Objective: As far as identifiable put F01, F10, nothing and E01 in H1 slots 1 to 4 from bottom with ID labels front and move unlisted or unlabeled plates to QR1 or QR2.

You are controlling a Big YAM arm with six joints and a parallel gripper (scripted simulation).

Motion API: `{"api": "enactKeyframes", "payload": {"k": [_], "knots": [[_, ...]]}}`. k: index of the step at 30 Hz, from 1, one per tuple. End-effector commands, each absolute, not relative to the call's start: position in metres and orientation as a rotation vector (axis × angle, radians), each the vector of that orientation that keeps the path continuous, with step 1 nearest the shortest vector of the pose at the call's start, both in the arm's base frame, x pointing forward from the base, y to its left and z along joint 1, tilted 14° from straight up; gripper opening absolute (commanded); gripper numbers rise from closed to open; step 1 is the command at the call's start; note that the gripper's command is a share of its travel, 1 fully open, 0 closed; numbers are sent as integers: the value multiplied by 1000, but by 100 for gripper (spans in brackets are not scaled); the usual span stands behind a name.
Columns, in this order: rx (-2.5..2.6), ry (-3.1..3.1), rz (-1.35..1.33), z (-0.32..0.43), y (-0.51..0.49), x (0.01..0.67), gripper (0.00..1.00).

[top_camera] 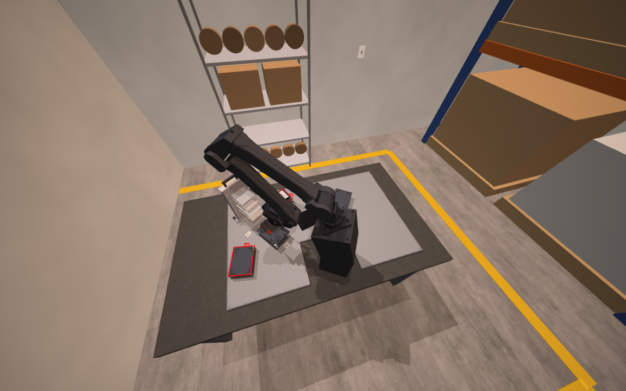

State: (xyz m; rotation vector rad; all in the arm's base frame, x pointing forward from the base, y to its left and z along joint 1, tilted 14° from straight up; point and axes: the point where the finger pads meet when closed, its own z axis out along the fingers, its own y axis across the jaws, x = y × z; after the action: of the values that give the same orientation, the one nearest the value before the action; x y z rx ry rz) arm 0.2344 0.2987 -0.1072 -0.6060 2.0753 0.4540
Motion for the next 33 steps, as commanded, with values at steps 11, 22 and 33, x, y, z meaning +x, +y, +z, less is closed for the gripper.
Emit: {"api": "enactKeyframes", "payload": {"k": [11,22,33], "knots": [[-596,2066,476,-131,307,236,100],[-597,2060,458,-142,314,250,100],[-597,2059,459,-138,322,262,100]]}}
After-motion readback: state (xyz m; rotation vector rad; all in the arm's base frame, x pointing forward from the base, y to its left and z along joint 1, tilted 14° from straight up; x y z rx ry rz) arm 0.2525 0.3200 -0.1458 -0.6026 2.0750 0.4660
